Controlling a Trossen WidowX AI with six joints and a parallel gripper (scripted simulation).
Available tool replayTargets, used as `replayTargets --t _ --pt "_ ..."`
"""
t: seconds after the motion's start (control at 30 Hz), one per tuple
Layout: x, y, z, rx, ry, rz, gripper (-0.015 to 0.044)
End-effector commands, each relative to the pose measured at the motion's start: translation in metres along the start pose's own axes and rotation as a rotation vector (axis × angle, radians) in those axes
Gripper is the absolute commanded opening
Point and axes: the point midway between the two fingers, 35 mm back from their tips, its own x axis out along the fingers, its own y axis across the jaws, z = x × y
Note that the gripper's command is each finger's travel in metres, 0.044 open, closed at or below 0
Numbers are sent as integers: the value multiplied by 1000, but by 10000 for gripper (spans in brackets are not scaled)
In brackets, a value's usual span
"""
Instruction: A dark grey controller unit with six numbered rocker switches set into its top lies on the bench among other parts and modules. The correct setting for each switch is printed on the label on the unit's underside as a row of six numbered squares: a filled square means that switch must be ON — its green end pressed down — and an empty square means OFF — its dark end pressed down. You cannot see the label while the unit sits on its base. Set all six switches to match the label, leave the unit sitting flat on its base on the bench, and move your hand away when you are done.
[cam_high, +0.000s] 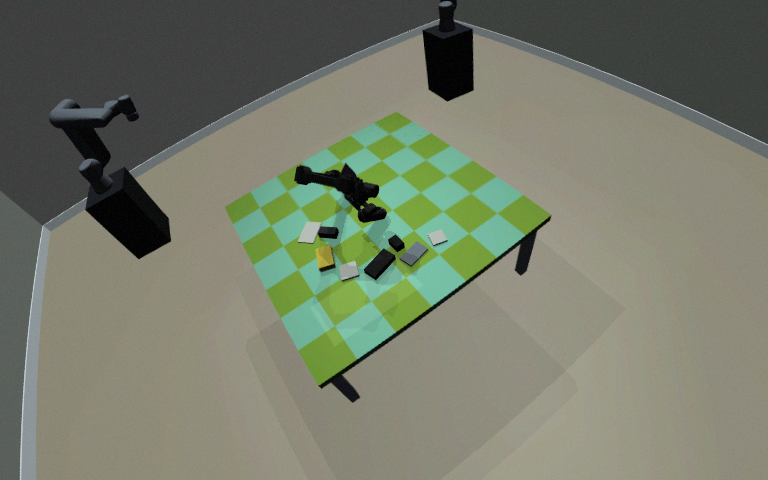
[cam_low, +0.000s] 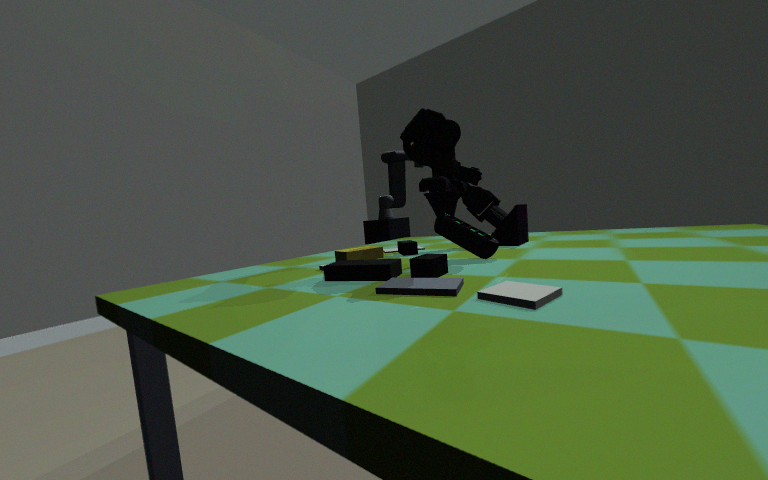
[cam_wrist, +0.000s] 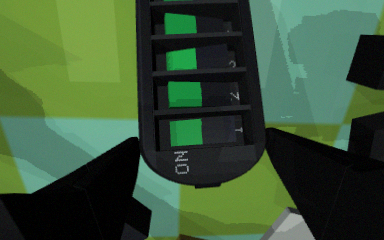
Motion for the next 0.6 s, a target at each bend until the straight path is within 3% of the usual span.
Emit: replayTargets --t 0.0,0.57 --pt "-3 -2 5 -1 7 -5 336" --pt "-9 -1 14 -1 33 -5 336"
